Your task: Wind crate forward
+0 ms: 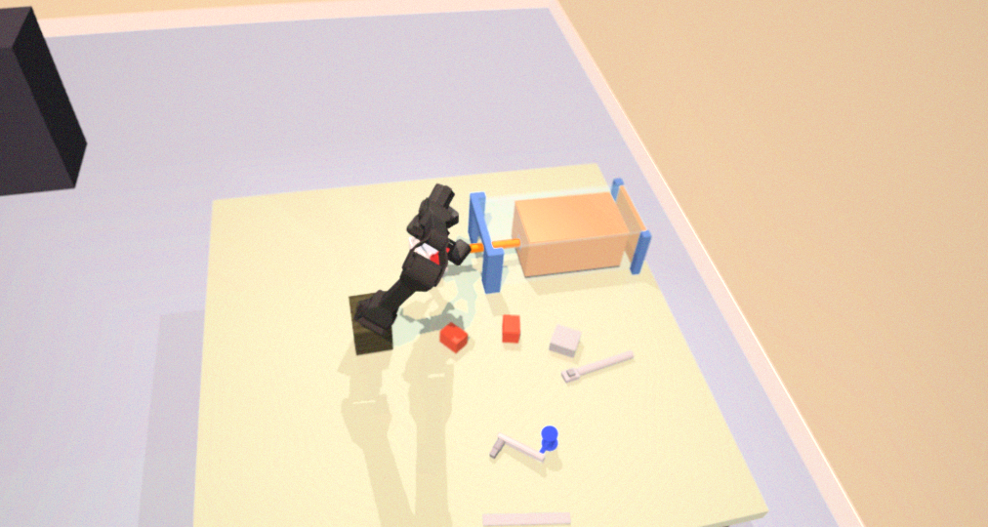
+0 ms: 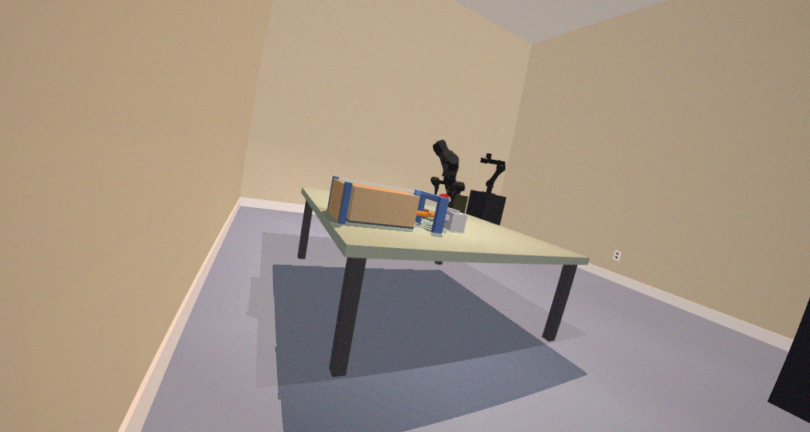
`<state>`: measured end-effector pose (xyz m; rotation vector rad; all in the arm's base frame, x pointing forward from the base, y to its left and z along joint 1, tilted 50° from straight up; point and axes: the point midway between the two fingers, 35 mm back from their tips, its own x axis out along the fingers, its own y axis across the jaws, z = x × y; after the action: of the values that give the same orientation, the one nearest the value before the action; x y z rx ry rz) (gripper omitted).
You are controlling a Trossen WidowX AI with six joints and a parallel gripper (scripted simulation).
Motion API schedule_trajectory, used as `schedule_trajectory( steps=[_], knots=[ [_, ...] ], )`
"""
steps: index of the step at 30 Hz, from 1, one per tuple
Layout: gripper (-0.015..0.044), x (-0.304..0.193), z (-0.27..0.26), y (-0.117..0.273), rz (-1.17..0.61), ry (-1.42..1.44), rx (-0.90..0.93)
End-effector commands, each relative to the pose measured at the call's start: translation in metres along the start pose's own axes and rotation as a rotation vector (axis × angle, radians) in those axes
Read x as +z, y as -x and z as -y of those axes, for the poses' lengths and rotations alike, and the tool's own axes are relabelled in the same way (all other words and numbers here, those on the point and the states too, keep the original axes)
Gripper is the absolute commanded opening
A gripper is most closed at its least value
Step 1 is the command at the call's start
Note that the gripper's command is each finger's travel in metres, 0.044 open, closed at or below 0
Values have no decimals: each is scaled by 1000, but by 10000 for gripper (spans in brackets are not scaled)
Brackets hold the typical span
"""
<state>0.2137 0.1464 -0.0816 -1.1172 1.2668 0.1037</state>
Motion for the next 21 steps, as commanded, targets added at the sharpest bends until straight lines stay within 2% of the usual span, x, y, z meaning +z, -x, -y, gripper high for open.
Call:
schedule_trajectory(
  steps=[1, 11, 21],
  knots=[
    [440, -6, 1, -7, -7, 6, -5],
    [440, -12, 1, -16, -8, 6, -6],
    [177, -9, 1, -14, -4, 1, -2]
  ],
)
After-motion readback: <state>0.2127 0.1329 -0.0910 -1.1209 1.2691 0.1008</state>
